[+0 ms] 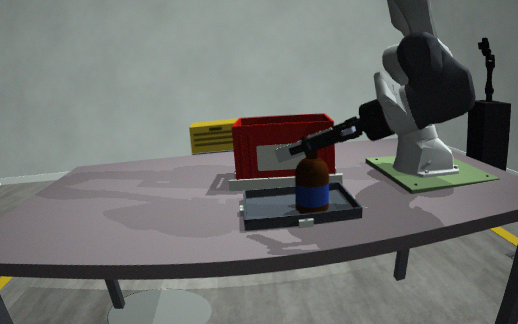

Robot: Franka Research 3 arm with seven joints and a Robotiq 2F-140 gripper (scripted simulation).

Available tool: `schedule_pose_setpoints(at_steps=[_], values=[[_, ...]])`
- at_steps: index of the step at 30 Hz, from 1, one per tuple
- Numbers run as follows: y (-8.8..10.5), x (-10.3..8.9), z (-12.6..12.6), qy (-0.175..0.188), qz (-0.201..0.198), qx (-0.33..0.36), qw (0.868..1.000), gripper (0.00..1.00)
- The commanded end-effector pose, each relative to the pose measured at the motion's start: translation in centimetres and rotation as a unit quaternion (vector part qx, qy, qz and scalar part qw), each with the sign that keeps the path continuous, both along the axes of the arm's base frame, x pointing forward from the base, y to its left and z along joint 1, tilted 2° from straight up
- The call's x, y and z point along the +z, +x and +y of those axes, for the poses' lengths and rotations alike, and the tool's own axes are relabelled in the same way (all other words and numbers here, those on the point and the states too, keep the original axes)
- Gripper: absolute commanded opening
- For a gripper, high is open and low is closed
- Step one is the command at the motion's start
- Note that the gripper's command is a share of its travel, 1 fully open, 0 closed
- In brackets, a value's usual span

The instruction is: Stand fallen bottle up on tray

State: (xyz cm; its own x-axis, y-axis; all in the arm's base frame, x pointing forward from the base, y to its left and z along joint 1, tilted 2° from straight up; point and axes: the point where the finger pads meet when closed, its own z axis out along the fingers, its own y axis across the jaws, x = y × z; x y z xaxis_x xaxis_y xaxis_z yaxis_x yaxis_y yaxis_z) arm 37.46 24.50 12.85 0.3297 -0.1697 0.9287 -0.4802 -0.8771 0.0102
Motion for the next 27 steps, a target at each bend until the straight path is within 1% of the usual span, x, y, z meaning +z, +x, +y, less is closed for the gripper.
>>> schedule_pose_setpoints(at_steps=[1,20,27], values=[[0.10,0.14,0.16,0.002,-0.003,0.001,1.000,1.00],[0.11,0.39,0.16,0.002,-0.003,0.001,1.000,1.00],[0.13,1.07,0.16,0.002,-0.003,0.001,1.000,1.00]])
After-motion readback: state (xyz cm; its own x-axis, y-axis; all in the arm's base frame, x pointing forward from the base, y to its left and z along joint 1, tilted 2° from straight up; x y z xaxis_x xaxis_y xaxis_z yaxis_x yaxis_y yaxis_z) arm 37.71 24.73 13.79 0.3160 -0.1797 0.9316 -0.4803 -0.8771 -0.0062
